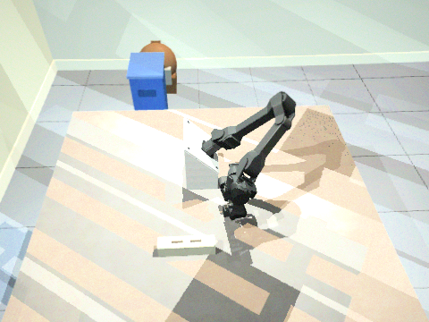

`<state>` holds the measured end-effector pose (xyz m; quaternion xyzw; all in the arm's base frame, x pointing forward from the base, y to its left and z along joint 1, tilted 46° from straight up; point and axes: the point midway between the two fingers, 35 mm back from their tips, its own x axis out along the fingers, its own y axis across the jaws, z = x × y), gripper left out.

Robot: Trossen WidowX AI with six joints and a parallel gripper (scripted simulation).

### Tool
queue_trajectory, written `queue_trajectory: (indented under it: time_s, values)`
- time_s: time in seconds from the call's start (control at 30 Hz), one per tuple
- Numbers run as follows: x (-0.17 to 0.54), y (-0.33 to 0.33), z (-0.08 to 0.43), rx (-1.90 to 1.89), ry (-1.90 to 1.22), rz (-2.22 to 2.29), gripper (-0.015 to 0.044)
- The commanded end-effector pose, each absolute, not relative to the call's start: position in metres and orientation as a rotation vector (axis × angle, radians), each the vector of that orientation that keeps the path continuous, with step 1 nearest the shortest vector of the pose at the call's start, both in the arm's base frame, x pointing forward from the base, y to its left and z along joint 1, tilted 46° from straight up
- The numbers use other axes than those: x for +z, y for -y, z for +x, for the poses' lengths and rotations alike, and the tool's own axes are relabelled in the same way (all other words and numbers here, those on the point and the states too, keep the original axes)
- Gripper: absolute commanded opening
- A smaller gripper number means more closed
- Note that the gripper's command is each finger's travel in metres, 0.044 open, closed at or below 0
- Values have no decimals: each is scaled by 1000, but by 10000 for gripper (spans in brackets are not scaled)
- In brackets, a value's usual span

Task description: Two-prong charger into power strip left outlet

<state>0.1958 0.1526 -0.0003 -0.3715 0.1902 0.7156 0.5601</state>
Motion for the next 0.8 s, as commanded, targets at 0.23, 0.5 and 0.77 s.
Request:
queue_trajectory:
  time_s: [0.23,0.5,0.77]
  values:
    - [-12,-163,190,1690,-457,-866,440]
    - [-10,-163,192,1690,-446,-870,282]
    - [-10,-163,192,1690,-446,-870,131]
